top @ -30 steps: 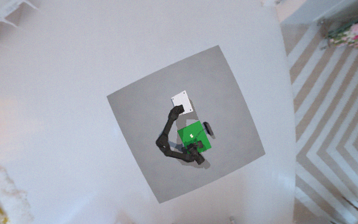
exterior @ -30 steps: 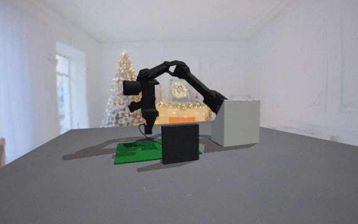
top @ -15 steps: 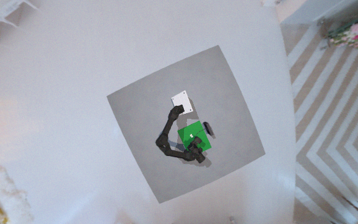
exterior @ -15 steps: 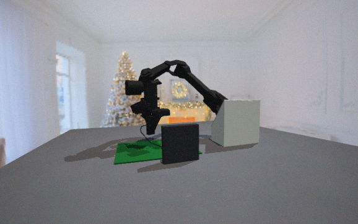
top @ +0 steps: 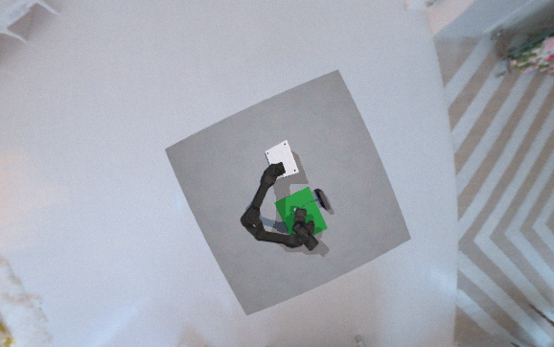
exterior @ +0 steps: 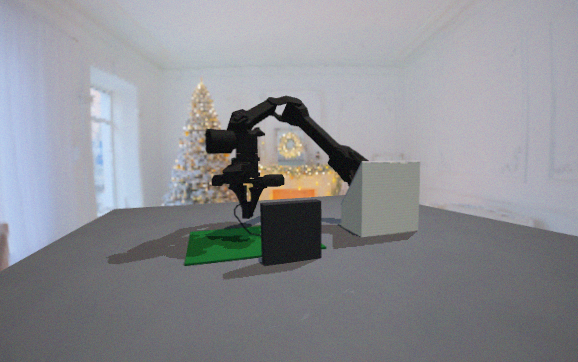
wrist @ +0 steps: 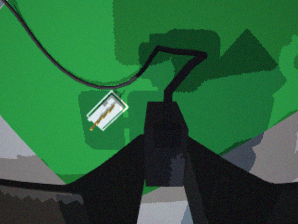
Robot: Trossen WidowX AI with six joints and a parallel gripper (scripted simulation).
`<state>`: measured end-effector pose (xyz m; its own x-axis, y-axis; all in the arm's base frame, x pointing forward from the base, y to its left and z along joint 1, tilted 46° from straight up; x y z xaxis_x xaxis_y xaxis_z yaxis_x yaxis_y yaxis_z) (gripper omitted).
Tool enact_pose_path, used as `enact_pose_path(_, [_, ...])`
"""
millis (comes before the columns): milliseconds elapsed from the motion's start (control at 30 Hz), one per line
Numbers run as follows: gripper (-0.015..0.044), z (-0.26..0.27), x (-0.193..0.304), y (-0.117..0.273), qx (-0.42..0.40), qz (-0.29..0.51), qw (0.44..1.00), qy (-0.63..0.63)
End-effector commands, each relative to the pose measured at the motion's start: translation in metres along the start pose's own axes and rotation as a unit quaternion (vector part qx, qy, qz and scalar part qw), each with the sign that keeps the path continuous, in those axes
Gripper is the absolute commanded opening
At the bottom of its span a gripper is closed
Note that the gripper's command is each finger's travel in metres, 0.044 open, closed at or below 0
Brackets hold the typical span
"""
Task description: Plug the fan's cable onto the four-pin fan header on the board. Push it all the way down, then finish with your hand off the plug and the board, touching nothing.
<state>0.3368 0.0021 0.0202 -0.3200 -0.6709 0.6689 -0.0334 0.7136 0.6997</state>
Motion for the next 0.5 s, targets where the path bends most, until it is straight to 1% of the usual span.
enact_pose_path(0, [0.0,0.004,-0.001,0.001,0.0,-0.003,0.998,0.07])
enact_pose_path(233, [0.0,0.009,-0.002,0.001,0.0,-0.003,0.982,0.19])
enact_pose_path(467, [0.0,0.014,-0.003,0.001,0.0,-0.003,0.951,0.308])
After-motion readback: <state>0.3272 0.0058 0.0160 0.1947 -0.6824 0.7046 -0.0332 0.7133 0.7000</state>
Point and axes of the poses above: the point midway between the two fingers, 35 mm back from their tips, its own y axis back along the fingers, its own z axis across the jaws, x = y × z, the point moved 2 cm from there along y, back along the fingers, and after that the axes turned 11 degrees about y, right-handed, at the moved point
